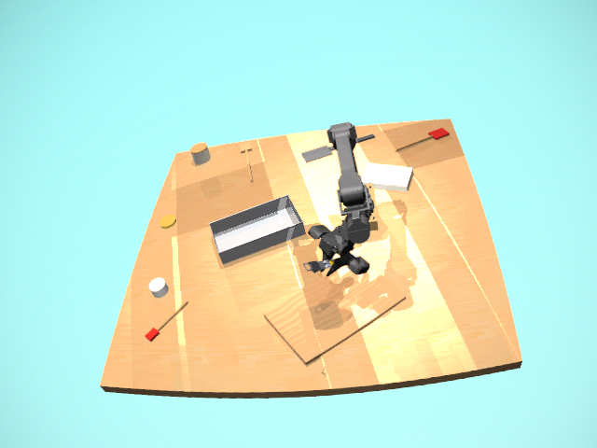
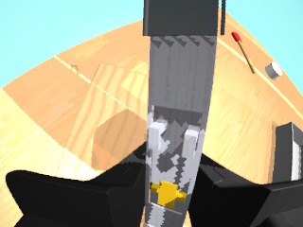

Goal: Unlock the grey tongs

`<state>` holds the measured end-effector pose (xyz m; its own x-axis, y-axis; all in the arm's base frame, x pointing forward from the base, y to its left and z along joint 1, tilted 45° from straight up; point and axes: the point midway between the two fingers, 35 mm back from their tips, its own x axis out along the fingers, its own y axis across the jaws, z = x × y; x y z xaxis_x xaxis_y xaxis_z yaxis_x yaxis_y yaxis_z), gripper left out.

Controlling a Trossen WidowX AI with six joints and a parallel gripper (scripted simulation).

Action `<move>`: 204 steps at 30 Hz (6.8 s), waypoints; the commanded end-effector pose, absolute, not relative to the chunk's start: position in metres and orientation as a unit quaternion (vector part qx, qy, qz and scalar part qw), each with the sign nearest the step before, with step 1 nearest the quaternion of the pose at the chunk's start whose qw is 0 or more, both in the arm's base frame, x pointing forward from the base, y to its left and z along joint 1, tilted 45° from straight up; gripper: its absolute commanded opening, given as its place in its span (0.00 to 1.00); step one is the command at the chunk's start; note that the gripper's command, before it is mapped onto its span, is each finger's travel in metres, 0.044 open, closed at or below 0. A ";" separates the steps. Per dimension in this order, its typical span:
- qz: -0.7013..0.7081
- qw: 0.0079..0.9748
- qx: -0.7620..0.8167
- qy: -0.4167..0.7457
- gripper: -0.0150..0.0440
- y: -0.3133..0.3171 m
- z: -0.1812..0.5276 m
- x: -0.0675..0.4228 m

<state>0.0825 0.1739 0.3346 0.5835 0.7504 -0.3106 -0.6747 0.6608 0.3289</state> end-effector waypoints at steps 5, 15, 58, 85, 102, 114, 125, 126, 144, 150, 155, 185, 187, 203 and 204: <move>0.408 0.878 0.045 0.246 0.00 0.177 0.333 0.085; 0.412 0.862 0.002 0.294 0.00 0.179 0.327 0.087; 0.450 0.735 0.014 0.508 0.00 0.178 0.330 0.094; 0.462 0.706 0.053 0.534 0.00 0.188 0.332 0.102; 0.461 0.706 0.051 0.535 0.00 0.207 0.313 0.106; 0.461 0.707 0.052 0.534 0.00 0.221 0.300 0.107; 0.461 0.707 0.053 0.534 0.00 0.234 0.288 0.106; 0.461 0.707 0.053 0.534 0.00 0.235 0.287 0.106; 0.463 0.706 0.059 0.532 0.00 0.255 0.266 0.101; 0.463 0.706 0.060 0.532 0.00 0.259 0.262 0.100; 0.466 0.704 0.059 0.532 0.09 0.259 0.263 0.099; 0.449 0.713 0.032 0.538 1.00 0.228 0.253 0.130; 0.442 0.715 0.027 0.541 1.00 0.212 0.249 0.142; 0.433 0.733 0.079 0.518 1.00 0.096 0.251 0.186; 0.433 0.734 0.080 0.517 1.00 0.094 0.251 0.186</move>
